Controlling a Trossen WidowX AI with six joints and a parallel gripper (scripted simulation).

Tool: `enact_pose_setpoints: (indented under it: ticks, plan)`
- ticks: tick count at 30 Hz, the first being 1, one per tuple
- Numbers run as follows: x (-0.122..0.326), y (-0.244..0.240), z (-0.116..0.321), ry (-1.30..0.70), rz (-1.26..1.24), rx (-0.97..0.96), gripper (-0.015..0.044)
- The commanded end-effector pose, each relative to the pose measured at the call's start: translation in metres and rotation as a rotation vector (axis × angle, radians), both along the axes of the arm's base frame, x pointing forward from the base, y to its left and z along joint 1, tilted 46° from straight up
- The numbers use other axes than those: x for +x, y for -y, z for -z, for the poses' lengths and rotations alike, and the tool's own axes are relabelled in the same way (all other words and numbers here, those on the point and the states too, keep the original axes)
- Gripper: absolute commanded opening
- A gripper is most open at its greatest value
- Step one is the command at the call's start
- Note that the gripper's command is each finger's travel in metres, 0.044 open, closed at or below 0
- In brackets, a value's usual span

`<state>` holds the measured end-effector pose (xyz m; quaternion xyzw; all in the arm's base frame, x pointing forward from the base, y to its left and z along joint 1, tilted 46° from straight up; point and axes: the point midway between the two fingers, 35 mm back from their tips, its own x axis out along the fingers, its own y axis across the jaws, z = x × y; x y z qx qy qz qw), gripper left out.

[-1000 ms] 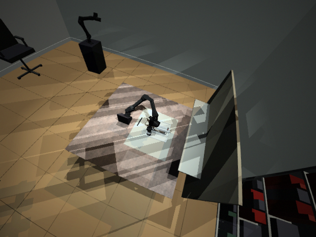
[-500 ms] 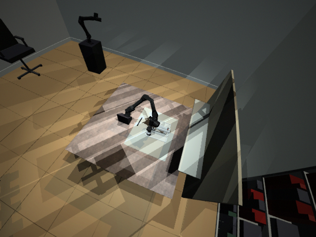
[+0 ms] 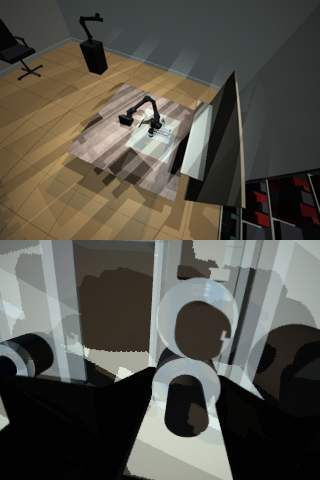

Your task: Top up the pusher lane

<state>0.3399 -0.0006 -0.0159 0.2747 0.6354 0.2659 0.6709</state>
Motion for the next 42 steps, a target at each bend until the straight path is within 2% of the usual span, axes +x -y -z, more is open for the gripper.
enact_pose_setpoints:
  ticks: [1, 42]
  plan:
    - [0.0026, -0.0006, -0.0004, 0.014, 0.005, 0.004, 0.0]
    - [-0.0043, -0.0009, 0.0001, 0.014, 0.005, 0.004, 0.0]
